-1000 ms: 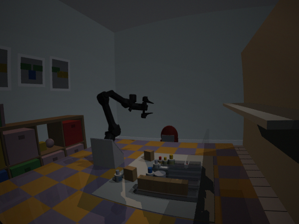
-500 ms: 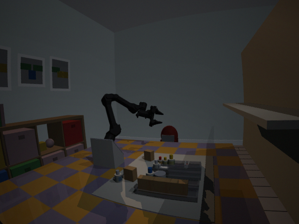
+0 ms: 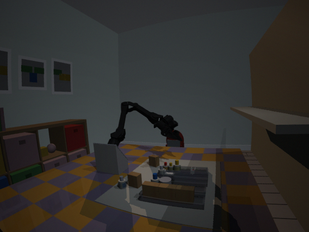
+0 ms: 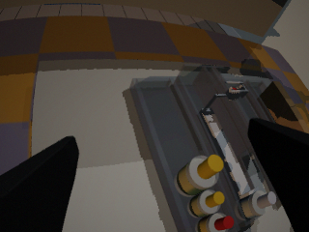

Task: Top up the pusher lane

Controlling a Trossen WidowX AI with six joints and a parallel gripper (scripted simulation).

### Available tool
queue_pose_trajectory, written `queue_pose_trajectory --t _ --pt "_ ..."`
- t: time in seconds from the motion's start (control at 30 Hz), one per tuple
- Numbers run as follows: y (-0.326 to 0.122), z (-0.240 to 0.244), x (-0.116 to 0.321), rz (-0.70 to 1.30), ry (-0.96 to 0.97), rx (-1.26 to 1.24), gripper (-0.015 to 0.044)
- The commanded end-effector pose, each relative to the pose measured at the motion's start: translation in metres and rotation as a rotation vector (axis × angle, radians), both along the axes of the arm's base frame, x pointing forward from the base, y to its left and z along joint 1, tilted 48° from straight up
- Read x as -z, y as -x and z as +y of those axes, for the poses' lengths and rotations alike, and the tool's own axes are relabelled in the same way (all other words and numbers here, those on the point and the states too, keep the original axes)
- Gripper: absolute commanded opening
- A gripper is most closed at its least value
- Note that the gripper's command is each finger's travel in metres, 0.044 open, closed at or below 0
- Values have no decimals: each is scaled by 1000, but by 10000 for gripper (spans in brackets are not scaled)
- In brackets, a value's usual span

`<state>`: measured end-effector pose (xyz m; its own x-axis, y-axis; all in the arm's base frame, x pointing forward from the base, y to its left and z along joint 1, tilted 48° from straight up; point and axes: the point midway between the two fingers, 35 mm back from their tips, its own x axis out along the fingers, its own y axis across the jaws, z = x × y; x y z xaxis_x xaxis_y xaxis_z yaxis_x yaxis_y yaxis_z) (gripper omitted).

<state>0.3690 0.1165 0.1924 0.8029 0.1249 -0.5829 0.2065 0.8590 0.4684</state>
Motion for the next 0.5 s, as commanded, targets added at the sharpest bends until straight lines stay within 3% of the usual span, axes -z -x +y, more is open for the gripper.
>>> queue_pose_trajectory --t 0.0,0.27,0.47 --pt "-10 -42 55 170 153 -42 440" --pt "11 -130 155 530 279 -153 440" --pt "54 -187 227 769 204 -352 440"
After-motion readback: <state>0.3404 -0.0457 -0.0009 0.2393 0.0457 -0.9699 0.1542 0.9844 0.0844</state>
